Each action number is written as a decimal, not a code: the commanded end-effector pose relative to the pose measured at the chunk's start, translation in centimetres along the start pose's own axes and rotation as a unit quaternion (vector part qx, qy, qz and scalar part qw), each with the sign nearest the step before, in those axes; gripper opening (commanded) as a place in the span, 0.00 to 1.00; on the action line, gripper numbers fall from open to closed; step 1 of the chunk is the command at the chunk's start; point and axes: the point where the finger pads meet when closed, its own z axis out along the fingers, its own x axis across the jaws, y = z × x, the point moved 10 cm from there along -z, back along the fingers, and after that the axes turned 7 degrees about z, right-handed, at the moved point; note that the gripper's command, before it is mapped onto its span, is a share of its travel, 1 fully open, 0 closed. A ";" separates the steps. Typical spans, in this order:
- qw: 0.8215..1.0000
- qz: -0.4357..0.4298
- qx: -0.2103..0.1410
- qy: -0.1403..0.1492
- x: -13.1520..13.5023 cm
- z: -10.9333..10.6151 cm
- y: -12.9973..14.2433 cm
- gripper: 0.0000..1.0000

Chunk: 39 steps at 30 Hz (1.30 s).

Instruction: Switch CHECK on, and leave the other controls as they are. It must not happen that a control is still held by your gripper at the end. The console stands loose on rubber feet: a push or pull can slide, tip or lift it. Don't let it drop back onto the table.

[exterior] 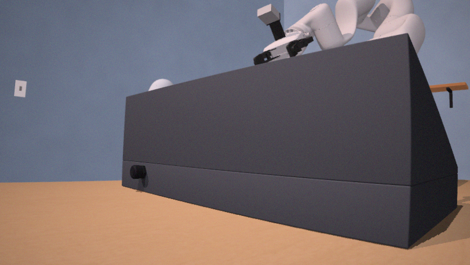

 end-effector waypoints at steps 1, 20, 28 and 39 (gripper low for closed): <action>1.000 -0.001 0.001 0.001 0.0 -0.1 -0.1 1.00; 0.996 -0.020 0.001 0.085 1.1 1.1 -4.0 1.00; 0.996 -0.020 0.001 0.085 1.1 1.1 -4.0 1.00; 0.993 -0.028 -0.003 0.117 0.8 2.1 -5.4 1.00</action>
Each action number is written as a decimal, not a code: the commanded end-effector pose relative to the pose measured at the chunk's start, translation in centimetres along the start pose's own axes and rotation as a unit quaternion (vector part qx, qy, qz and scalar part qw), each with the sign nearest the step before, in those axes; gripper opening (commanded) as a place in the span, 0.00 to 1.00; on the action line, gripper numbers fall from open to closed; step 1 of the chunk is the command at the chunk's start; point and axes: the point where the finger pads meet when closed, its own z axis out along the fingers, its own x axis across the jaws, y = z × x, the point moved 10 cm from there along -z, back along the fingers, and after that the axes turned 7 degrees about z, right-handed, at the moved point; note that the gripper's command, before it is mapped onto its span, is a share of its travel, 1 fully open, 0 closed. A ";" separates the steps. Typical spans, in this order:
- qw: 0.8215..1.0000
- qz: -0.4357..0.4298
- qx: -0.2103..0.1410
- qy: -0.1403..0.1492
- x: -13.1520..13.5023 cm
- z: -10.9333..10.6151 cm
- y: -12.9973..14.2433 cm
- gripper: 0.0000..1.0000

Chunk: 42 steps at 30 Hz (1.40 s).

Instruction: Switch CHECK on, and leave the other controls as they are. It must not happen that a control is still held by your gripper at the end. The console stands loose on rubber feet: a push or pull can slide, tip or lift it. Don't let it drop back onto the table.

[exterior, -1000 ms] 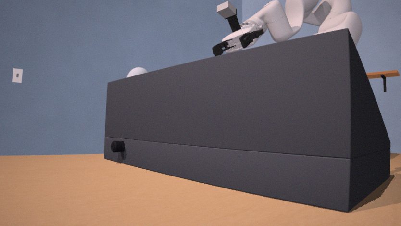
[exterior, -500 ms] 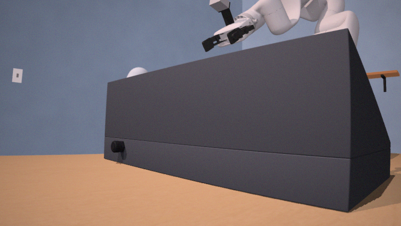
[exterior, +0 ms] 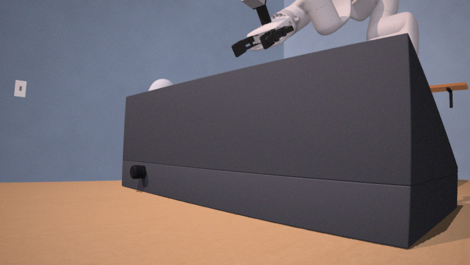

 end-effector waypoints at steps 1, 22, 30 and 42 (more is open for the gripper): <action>1.000 0.000 0.004 0.002 0.0 0.0 -0.1 1.00; 0.999 -0.008 -0.006 0.032 -1.2 1.3 -1.4 1.00; 0.999 -0.008 -0.006 0.032 -1.2 1.3 -1.4 1.00; 0.999 -0.008 -0.006 0.032 -1.2 1.3 -1.4 1.00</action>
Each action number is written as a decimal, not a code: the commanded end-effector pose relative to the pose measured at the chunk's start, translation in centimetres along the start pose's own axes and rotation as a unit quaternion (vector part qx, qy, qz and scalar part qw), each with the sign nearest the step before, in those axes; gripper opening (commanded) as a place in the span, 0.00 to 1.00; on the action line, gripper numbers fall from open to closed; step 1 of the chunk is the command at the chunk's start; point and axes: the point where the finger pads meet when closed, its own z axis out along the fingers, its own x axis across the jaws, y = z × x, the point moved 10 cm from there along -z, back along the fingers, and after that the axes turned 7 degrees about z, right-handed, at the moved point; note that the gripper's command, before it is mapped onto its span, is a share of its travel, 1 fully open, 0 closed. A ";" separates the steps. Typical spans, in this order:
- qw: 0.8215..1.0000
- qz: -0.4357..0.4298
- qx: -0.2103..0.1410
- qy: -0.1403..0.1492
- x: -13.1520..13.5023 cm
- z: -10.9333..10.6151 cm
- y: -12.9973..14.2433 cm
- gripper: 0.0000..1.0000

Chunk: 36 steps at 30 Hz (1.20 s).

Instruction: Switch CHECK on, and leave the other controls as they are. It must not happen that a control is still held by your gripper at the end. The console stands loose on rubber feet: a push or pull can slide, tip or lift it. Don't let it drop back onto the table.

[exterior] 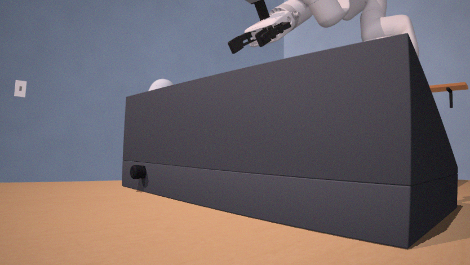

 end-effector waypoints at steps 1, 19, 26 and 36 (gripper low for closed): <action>1.000 0.000 0.002 0.001 0.0 0.0 -0.1 1.00; 1.000 -0.003 -0.005 0.013 -1.0 0.7 -0.6 1.00; 1.000 -0.003 -0.005 0.013 -1.0 0.7 -0.6 1.00; 0.999 -0.007 -0.027 0.032 -3.6 2.2 -1.1 1.00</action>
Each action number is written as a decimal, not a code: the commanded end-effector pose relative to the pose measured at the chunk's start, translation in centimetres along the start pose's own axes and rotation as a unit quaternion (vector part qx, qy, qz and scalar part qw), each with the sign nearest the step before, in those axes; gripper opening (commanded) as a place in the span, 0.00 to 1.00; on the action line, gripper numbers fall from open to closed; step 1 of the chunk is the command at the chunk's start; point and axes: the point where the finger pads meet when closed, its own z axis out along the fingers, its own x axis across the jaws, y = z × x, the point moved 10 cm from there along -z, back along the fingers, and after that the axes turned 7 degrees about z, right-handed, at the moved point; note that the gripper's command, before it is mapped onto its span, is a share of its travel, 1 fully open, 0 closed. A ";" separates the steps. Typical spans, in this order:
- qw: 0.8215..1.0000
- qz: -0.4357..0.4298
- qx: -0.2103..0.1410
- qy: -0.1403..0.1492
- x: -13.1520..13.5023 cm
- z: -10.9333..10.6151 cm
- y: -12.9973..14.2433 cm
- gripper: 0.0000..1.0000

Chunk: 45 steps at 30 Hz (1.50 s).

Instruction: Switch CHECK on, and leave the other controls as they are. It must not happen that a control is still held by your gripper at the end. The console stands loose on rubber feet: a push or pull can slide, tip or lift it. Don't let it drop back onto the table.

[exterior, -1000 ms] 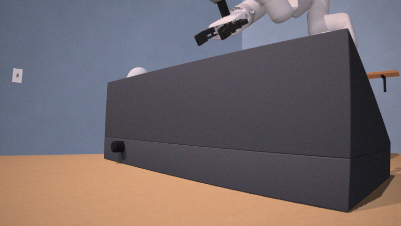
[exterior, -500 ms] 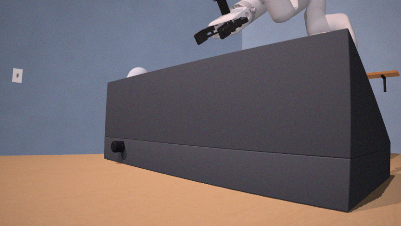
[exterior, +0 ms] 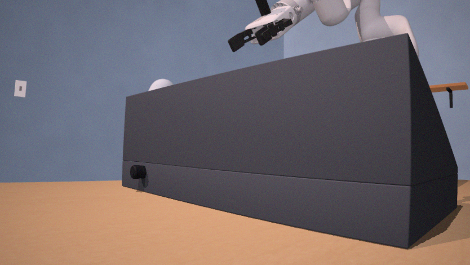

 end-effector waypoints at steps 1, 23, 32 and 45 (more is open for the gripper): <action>1.000 -0.004 -0.011 0.010 -1.6 0.9 -0.4 1.00; 0.999 -0.006 -0.041 0.020 -4.9 2.1 -0.2 1.00; 0.999 -0.006 -0.041 0.020 -4.9 2.1 -0.2 1.00; 0.997 -0.006 -0.079 0.020 -8.7 3.0 0.6 1.00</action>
